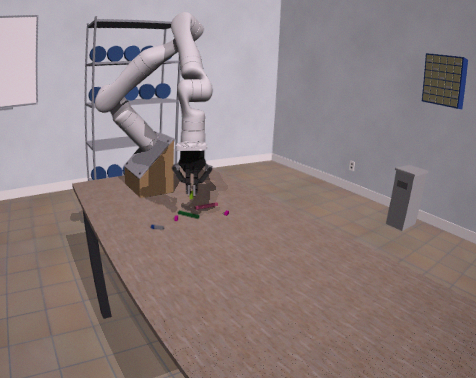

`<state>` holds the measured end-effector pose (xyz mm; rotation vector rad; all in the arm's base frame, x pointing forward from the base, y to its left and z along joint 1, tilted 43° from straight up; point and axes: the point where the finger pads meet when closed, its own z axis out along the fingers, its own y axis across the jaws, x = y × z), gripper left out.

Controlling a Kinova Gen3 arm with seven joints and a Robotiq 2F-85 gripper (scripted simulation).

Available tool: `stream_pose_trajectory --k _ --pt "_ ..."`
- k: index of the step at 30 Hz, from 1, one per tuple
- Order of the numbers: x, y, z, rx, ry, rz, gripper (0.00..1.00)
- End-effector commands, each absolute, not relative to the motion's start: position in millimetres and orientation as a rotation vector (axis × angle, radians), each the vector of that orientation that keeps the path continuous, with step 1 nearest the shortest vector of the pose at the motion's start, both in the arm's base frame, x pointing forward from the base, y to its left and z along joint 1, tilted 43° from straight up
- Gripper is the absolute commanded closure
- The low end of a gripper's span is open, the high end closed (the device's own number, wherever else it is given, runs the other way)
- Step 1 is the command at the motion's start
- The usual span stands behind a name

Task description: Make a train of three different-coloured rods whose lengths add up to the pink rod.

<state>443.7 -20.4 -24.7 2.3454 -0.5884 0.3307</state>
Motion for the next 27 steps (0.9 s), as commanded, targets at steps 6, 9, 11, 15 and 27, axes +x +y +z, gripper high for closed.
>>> stream_pose_trajectory --k 6,9,11,15,27 --pt "444 -17 -22 2.347 -0.584 0.330 0.95" --pt "444 -18 -22 2.348 -0.574 0.325 0.95" --pt "444 -19 -21 2.350 -0.556 0.316 0.95" --pt "443 -22 -19 2.357 -0.494 0.287 0.95" --pt "442 -36 -8 2.378 -0.183 0.141 0.95"
